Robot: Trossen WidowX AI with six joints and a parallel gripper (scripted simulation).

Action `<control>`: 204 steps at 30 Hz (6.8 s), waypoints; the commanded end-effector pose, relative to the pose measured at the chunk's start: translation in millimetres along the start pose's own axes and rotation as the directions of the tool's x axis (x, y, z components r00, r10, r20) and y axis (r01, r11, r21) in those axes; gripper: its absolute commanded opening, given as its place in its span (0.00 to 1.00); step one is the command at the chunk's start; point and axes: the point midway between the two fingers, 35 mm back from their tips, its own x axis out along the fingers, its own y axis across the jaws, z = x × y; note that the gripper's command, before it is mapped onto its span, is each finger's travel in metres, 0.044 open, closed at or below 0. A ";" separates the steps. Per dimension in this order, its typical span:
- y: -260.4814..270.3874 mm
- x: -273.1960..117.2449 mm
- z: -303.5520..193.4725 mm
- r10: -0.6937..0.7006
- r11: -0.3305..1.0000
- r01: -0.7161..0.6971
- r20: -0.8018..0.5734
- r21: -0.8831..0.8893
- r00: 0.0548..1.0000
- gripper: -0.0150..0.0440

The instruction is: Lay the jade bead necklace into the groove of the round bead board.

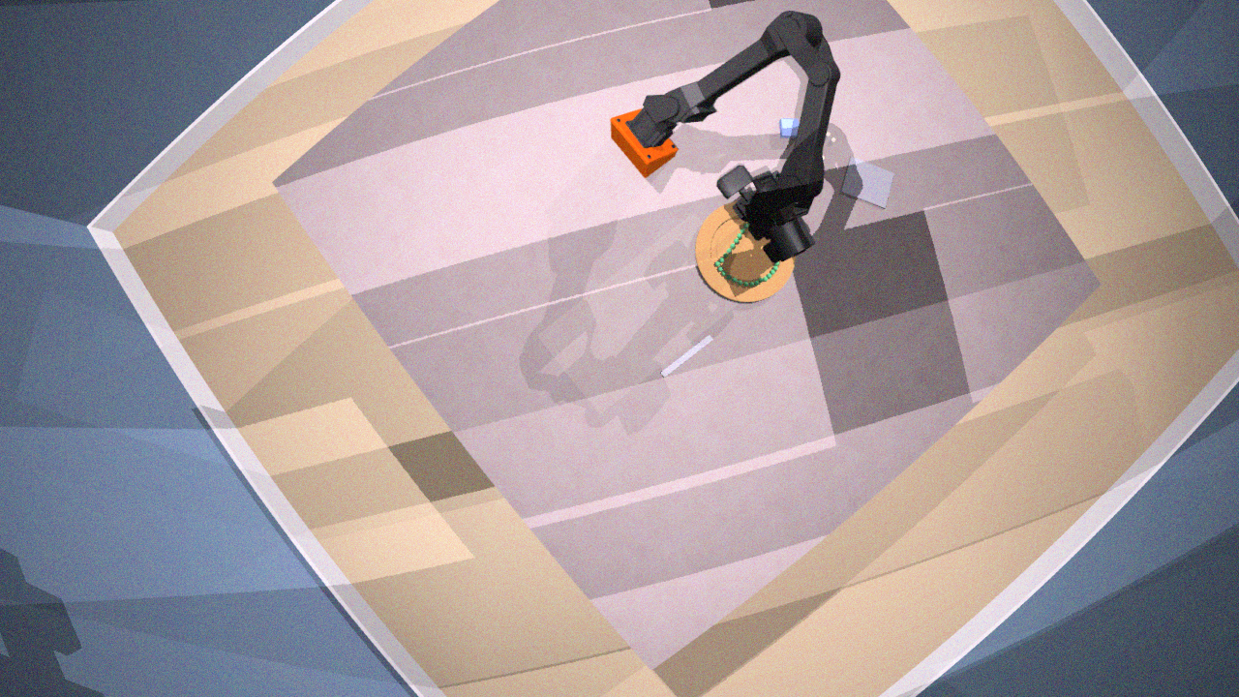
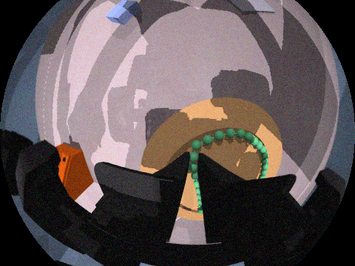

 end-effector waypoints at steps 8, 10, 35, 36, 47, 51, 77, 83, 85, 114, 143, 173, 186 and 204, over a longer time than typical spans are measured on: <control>1.2 -6.0 0.1 0.003 1.000 -0.003 0.004 0.008 1.000 0.25; 1.6 -6.0 0.3 0.003 1.000 -0.003 0.004 0.008 1.000 0.25; 6.2 -1.0 3.5 -0.001 1.000 0.001 0.000 0.000 1.000 0.70; 6.2 -1.0 3.5 -0.001 1.000 0.001 0.000 0.000 1.000 0.74; 7.9 -6.0 3.4 0.003 1.000 -0.003 0.004 0.008 1.000 1.00; 7.9 -6.0 3.4 0.003 1.000 -0.003 0.004 0.008 1.000 1.00; -24.6 -30.7 -69.9 -0.001 -0.213 0.008 -0.009 0.977 1.000 0.46; -29.5 -38.0 -97.7 0.001 -0.732 0.002 -0.003 0.682 1.000 0.46; -29.6 -38.2 -98.6 0.001 -0.744 0.002 -0.002 0.668 1.000 0.46; -31.7 -20.1 -99.0 -0.006 -0.738 0.000 -0.007 0.675 1.000 0.46; -30.9 -0.3 -98.5 -0.002 -0.738 0.002 -0.005 0.675 1.000 0.25; -28.8 -6.2 -99.9 0.000 -0.744 0.001 -0.001 0.668 1.000 0.25; -29.2 -1.6 -103.1 -0.004 -0.738 -0.001 -0.003 0.675 1.000 0.30; -27.7 -5.7 -102.7 0.000 -0.744 0.001 -0.001 0.668 1.000 1.00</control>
